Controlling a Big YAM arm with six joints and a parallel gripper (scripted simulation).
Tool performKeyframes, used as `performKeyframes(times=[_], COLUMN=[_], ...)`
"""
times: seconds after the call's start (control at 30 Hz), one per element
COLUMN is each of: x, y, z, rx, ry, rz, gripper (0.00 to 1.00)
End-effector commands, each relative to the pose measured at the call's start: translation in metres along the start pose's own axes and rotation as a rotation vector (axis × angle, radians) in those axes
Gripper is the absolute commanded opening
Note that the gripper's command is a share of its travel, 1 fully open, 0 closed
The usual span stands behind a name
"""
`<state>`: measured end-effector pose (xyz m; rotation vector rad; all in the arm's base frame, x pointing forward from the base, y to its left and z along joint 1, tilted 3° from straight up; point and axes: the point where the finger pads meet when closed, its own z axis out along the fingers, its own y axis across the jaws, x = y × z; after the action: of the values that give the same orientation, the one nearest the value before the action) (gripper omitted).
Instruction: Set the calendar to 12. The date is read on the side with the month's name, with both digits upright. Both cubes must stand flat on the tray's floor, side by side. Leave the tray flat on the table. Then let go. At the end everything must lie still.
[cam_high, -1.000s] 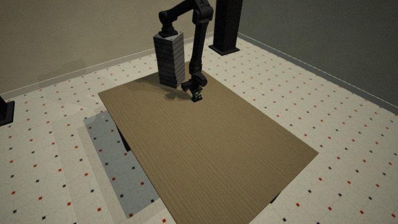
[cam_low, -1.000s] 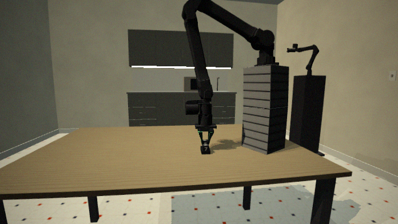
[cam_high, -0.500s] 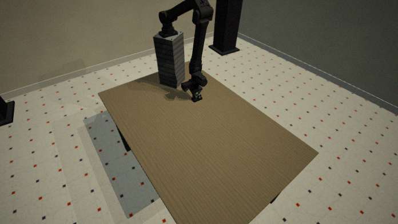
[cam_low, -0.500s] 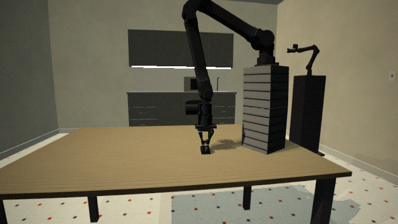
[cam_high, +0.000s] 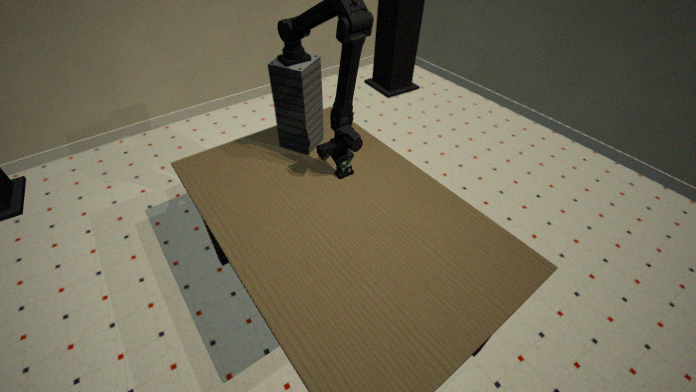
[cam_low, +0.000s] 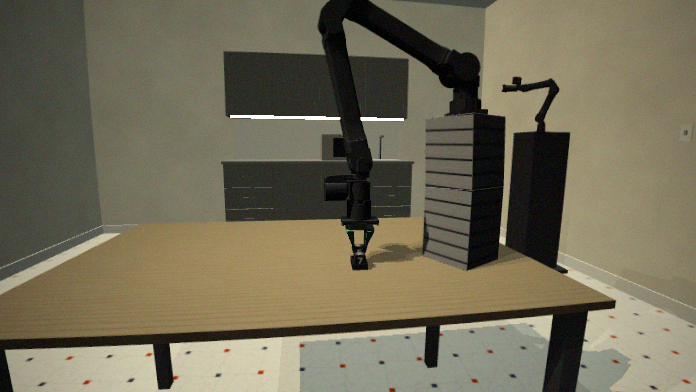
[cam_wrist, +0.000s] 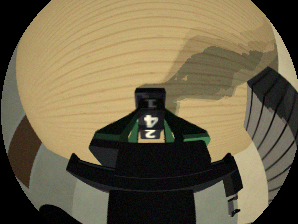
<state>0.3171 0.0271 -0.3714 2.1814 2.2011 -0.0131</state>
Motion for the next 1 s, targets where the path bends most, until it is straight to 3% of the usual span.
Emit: performKeyframes(times=[0.0,0.5,0.97], x=[-0.0061,-0.0062,-0.0058], y=[0.0012,-0.0017,0.0059], z=[-0.0008,0.004,0.0036], rx=[0.003,0.008,-0.016], ry=[-0.005,-0.005,-0.003], rz=[0.005,0.005,0.006], gripper=[0.25,0.25,0.25])
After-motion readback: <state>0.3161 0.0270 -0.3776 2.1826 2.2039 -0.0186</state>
